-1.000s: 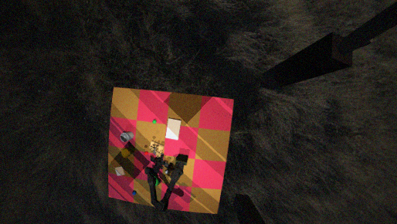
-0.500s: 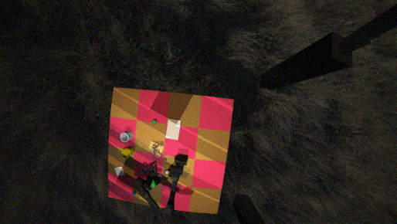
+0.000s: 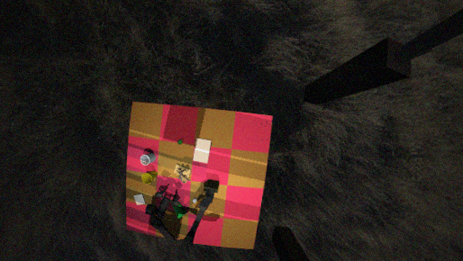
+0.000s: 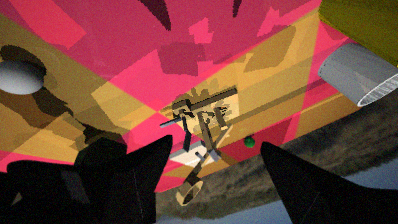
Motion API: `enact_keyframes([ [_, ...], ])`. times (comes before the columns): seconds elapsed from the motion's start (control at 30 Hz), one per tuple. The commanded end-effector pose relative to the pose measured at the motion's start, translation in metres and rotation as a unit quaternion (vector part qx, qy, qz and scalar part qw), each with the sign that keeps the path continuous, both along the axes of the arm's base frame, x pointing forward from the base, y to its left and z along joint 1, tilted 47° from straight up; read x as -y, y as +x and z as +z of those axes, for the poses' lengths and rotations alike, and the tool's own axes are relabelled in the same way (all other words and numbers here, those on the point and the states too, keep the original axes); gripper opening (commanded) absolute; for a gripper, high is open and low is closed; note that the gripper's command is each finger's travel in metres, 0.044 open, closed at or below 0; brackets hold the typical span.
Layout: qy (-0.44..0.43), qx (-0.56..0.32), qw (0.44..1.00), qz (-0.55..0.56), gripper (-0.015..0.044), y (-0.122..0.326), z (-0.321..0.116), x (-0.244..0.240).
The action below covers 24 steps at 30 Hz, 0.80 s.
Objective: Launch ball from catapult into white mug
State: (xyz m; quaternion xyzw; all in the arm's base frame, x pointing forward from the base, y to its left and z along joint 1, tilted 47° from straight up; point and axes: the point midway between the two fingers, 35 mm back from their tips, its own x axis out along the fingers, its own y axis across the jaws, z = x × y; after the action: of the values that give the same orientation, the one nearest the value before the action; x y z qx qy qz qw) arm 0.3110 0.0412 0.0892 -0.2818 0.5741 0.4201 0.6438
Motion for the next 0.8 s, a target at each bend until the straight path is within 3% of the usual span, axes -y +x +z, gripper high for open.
enact_keyframes([
  [0.0,0.027,-0.002,0.997,-0.065,0.044,0.027,0.0,0.008],
  [0.37,0.096,-0.002,0.968,-0.234,0.044,0.095,0.002,0.045],
  [0.77,0.176,0.002,0.897,-0.405,0.044,0.139,-0.011,0.097],
])
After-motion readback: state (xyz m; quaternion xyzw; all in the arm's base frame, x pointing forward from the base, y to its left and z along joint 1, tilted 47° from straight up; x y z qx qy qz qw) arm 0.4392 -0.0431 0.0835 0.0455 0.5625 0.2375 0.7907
